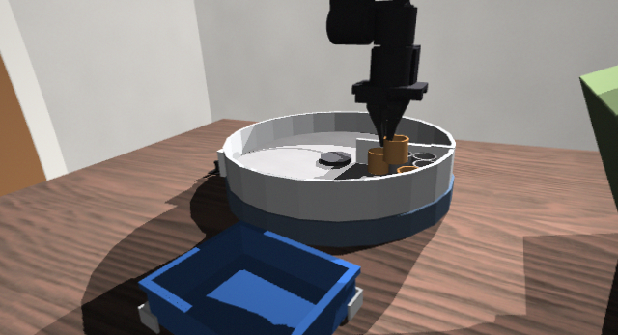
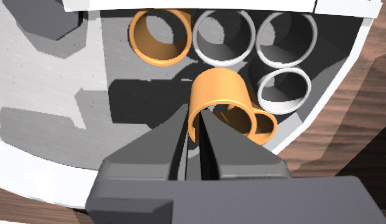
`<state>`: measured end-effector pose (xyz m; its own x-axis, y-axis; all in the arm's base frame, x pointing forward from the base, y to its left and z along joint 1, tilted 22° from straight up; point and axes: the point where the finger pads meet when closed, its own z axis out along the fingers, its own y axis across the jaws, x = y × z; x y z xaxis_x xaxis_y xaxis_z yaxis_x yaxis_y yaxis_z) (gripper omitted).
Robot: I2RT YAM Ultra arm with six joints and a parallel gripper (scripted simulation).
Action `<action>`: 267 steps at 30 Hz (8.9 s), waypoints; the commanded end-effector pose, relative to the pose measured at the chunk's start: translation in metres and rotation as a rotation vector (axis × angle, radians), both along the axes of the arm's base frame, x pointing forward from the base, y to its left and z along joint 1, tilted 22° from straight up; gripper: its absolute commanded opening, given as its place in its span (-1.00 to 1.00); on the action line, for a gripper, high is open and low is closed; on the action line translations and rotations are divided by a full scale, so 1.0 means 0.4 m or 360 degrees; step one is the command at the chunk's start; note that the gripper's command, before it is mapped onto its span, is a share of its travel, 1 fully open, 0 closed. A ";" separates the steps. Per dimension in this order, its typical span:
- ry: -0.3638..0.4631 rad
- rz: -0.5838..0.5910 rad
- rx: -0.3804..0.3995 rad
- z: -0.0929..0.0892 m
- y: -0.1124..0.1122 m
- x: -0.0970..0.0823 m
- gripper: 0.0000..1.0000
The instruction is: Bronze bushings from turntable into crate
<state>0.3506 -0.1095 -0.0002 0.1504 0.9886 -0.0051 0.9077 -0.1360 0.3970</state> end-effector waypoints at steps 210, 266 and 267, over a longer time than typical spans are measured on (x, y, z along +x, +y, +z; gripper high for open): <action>0.0014 0.0015 -0.0013 0.192 0.688 0.275 -1.00; 0.0023 0.0016 -0.0017 0.194 0.686 0.271 -1.00; 0.0023 0.0016 -0.0017 0.194 0.686 0.271 -1.00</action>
<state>0.4642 0.1619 0.0639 0.1427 0.9897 -0.0116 0.9227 -0.1288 0.3634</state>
